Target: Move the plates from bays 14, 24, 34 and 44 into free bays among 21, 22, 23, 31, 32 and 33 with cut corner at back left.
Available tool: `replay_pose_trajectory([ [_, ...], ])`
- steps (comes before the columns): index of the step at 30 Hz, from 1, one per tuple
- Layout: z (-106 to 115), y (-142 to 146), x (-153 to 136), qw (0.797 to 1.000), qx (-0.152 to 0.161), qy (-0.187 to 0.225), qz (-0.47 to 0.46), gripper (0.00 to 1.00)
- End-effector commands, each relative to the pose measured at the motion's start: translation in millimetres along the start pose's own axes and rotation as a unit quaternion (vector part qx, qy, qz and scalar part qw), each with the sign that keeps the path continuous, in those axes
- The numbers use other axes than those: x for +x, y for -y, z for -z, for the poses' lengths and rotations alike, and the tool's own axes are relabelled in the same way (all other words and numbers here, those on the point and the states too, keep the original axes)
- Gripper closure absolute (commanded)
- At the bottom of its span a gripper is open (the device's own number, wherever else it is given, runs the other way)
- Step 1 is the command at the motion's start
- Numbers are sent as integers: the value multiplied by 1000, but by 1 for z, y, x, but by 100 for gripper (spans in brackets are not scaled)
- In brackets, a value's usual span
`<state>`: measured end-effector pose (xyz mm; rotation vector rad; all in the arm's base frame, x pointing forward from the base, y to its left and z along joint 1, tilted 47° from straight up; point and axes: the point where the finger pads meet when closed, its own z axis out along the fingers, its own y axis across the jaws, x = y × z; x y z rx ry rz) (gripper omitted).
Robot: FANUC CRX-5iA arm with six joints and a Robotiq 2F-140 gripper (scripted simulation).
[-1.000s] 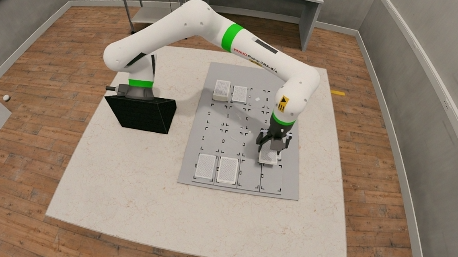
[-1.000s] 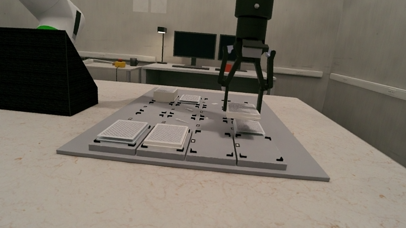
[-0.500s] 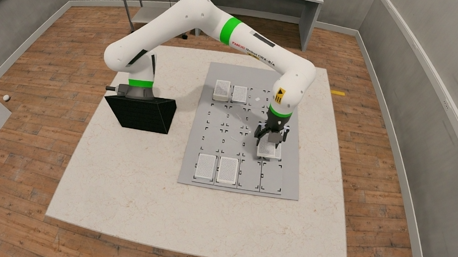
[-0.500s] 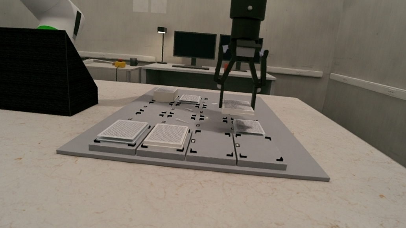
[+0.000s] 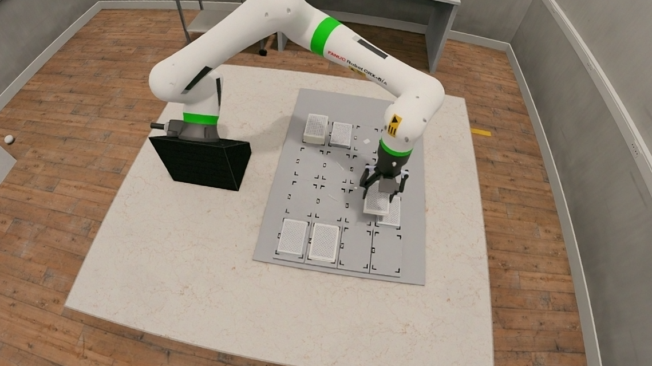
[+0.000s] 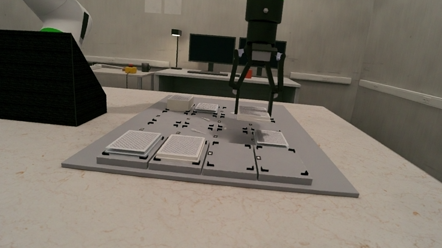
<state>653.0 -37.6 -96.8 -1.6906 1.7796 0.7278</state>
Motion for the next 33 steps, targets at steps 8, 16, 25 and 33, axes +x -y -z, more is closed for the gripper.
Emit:
replay_pose_trajectory([
  [8,2,-7,-22,1000,1,-1,0,90],
  [16,2,-13,-42,1000,1,-1,0,90],
  [25,1,-19,-60,1000,1,-1,0,90],
  [33,1,-26,-80,1000,1,-1,0,90],
])
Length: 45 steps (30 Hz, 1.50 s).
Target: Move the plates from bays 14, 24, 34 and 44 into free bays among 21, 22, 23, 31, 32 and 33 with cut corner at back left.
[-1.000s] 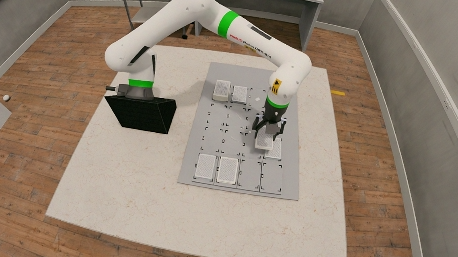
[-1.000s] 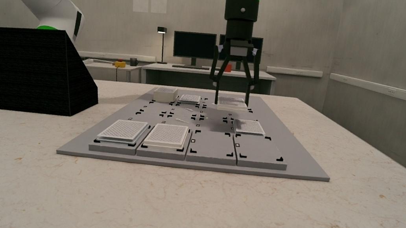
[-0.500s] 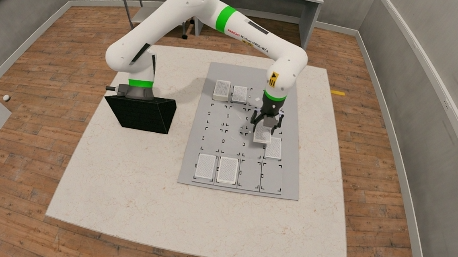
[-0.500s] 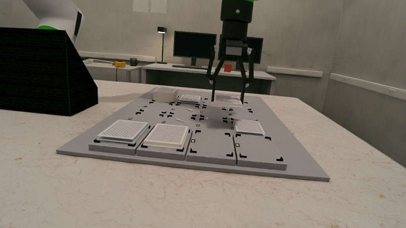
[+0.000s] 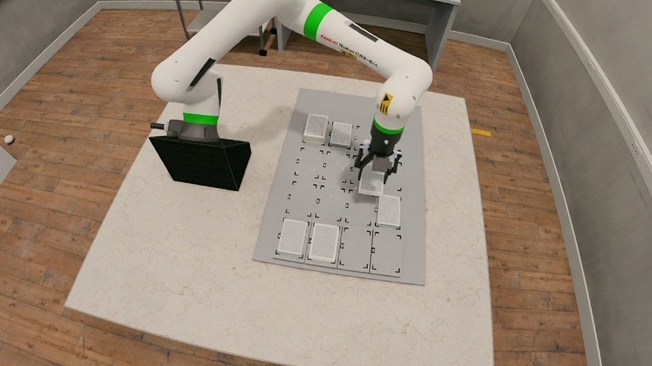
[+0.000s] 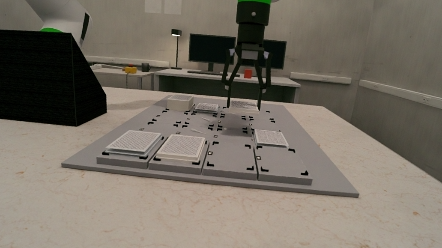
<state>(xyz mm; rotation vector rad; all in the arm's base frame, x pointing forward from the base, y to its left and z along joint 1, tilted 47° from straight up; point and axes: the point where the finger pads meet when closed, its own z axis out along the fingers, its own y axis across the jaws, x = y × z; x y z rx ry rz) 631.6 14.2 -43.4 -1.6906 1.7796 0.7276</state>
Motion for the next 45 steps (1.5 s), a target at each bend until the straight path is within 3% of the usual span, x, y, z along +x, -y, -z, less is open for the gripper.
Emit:
replay_pose_trajectory([
  [1,1,-3,-9,1000,1,-1,0,90],
  [33,1,-26,-81,1000,1,-1,0,90],
  [45,1,-26,-83,1000,1,-1,0,90],
])
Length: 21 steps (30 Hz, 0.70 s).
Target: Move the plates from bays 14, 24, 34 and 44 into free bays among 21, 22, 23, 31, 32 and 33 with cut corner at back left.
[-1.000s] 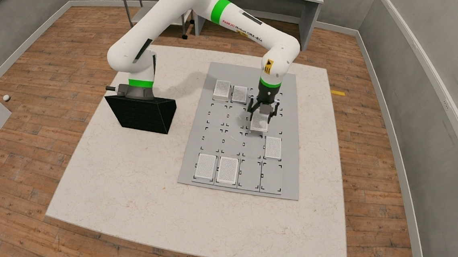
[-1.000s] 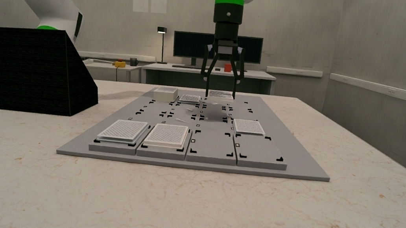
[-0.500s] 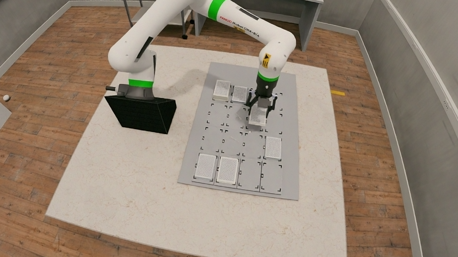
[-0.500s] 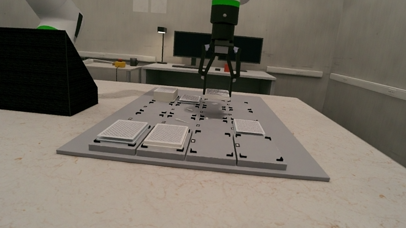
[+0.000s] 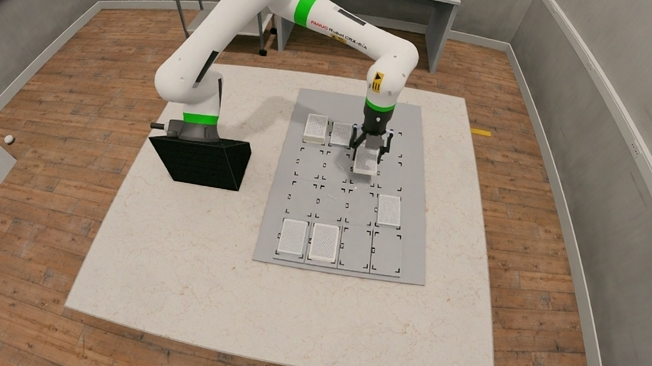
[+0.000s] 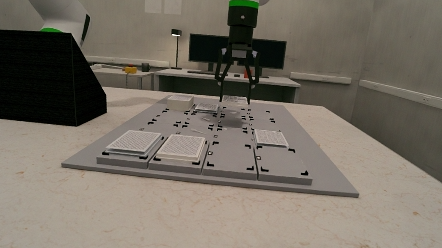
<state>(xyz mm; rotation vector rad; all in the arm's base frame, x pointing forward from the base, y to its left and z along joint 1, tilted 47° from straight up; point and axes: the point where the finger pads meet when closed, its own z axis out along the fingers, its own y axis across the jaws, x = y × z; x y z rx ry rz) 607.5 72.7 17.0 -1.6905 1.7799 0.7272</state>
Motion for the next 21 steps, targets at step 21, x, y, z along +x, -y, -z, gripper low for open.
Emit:
replay_pose_trajectory([
  [21,-23,1,1,1000,1,0,0,90],
])
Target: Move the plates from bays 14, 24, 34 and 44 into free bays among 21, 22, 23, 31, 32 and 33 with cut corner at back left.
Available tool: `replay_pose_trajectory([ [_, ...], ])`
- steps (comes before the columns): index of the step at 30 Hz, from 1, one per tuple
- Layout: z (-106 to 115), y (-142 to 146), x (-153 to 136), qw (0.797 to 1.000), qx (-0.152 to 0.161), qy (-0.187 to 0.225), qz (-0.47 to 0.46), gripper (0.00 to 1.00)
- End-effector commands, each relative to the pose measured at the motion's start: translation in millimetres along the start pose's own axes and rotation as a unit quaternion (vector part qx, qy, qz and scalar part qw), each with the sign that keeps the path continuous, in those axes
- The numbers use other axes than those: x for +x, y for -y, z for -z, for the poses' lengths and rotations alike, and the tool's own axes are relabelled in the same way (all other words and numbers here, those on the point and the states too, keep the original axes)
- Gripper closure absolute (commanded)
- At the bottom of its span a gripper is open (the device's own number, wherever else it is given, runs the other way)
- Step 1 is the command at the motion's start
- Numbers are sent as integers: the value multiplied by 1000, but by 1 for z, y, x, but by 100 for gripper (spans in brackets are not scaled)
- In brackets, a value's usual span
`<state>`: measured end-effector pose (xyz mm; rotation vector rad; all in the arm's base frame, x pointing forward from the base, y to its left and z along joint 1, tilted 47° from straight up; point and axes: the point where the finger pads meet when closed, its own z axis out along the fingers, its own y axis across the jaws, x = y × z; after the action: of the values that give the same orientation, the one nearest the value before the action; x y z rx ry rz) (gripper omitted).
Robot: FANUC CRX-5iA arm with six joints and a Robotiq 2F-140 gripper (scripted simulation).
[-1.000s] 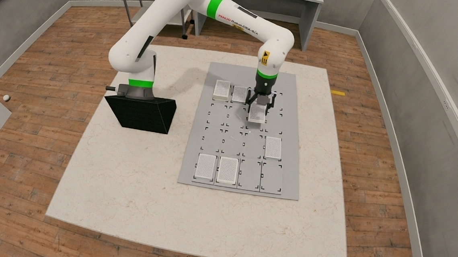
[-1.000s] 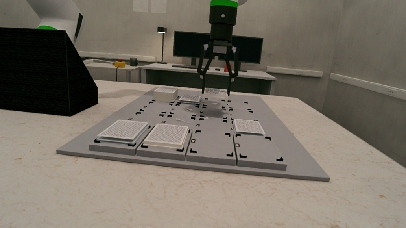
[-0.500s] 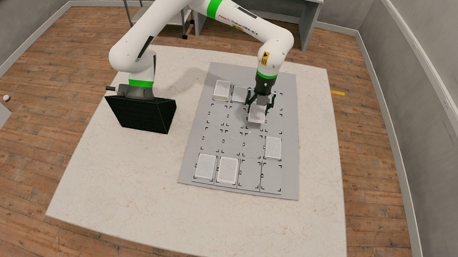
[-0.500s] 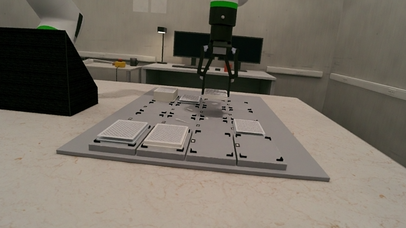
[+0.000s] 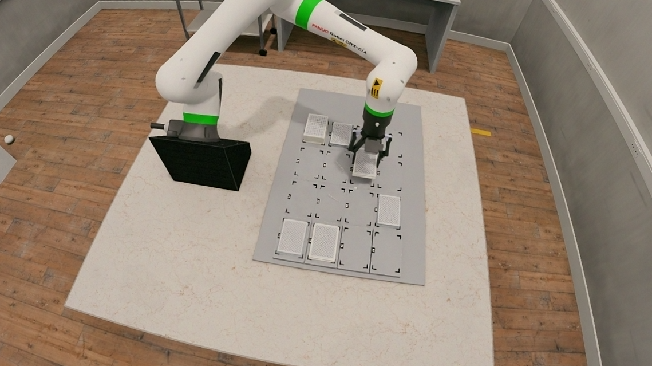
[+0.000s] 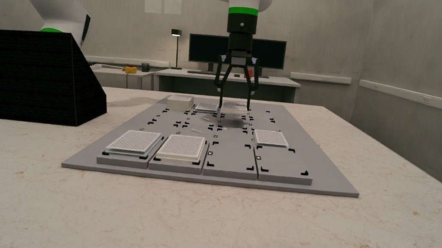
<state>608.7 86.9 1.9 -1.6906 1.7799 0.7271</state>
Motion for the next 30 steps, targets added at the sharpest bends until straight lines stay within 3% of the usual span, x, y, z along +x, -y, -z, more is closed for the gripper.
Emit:
replay_pose_trajectory([
  [1,-3,1,0,1000,1,0,0,90],
  [30,-31,1,1,1000,1,0,0,90],
])
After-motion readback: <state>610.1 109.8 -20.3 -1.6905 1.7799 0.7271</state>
